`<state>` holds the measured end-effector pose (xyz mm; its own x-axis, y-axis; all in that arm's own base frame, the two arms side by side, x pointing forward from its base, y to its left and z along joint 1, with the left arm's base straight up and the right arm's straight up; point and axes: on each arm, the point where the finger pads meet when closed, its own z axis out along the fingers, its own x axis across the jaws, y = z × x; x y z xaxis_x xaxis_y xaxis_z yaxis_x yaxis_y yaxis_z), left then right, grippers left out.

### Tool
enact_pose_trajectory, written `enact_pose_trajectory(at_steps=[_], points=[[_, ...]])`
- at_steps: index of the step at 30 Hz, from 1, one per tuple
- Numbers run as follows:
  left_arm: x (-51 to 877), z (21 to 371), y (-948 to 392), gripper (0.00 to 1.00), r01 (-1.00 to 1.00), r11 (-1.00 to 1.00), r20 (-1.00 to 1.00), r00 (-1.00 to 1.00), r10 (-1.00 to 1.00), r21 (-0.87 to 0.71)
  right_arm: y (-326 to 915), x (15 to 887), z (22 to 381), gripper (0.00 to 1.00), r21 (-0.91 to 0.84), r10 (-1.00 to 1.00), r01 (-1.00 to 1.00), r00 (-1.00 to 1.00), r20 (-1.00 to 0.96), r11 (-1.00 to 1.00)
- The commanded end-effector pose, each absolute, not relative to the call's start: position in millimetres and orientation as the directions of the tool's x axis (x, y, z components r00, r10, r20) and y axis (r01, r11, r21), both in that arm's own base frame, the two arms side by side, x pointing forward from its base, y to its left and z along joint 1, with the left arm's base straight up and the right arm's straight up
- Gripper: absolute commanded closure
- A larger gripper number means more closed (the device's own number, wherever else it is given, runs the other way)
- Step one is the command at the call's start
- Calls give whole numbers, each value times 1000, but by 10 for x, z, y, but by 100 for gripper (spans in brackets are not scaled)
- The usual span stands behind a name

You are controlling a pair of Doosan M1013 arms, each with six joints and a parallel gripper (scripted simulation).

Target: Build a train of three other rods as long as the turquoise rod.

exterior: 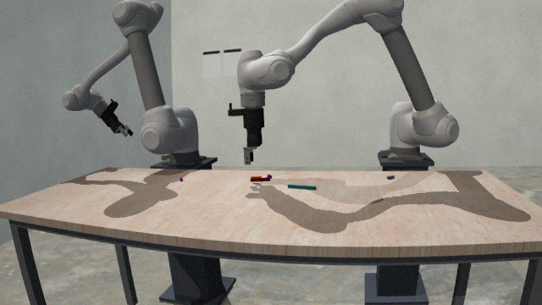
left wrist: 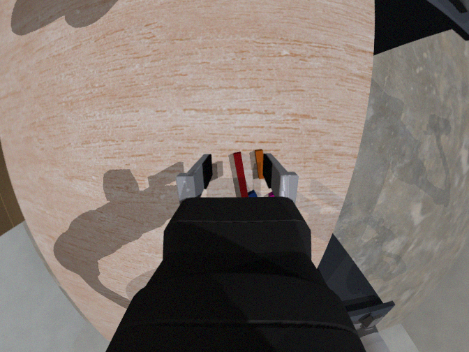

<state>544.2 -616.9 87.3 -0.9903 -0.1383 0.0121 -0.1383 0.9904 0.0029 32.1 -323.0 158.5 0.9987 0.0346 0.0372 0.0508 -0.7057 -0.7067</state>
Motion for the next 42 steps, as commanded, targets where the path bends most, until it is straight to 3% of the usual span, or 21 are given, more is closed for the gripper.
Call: enact_pose_trajectory(at_steps=[1, 5, 6, 42], points=[[5363, 886, -5893, 0, -261, 965, -1, -965, -261, -1, -3232, 322, 1588, 0, -706, 34, 51, 999, 38, -706], [5338, 883, -5816, 0, -293, 956, 0, -956, -293, -1, -3232, 322, 1588, 0, -706, 34, 51, 999, 38, -706], [5338, 883, -5816, 46, -293, 956, 0, -956, -293, -1, -3232, 322, 1588, 0, -706, 34, 51, 999, 38, -706], [5338, 768, -5816, 46, -293, 956, -1, -956, -293, -1, -3232, 322, 1588, 0, -706, 34, 51, 999, 38, -706]])
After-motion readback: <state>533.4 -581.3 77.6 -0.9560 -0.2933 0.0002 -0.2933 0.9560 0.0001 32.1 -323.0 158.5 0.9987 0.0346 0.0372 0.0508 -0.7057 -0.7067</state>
